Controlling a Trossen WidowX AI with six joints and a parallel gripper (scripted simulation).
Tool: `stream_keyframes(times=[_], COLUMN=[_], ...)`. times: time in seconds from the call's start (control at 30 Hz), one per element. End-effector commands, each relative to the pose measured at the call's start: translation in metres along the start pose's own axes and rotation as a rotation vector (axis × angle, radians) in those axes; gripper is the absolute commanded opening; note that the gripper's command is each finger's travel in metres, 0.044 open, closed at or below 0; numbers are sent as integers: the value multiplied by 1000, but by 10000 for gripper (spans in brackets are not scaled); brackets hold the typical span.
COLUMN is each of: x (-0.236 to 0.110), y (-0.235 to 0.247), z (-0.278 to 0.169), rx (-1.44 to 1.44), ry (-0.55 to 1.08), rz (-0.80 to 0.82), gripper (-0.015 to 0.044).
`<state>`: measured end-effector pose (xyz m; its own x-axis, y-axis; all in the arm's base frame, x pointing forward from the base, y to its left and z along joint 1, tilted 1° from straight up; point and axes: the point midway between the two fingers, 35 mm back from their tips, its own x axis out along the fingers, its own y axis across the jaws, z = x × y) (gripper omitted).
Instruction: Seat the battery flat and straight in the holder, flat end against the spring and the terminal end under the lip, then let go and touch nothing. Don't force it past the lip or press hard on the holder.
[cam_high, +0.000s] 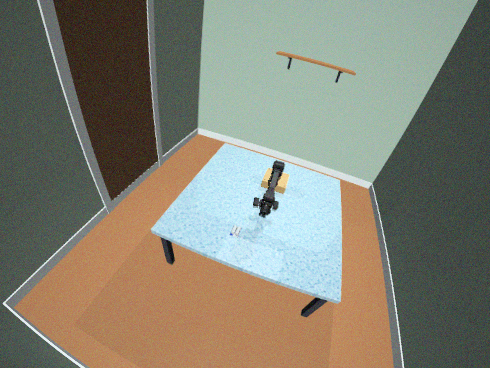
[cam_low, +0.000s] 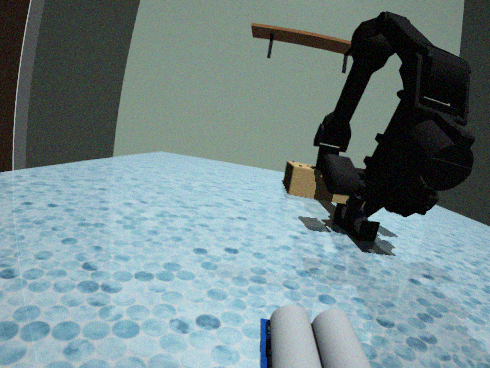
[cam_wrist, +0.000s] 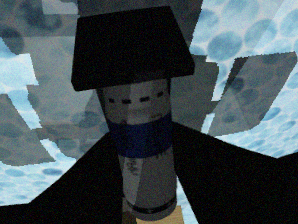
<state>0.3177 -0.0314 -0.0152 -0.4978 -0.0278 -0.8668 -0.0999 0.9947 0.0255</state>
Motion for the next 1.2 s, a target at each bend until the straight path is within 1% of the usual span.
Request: stream_keyframes(times=[0.0, 1.17], x=[-2, 4], y=[0, 0], z=[6, 5], rx=[5, 4], ry=[-18, -182], rz=[3, 10], gripper=[82, 82])
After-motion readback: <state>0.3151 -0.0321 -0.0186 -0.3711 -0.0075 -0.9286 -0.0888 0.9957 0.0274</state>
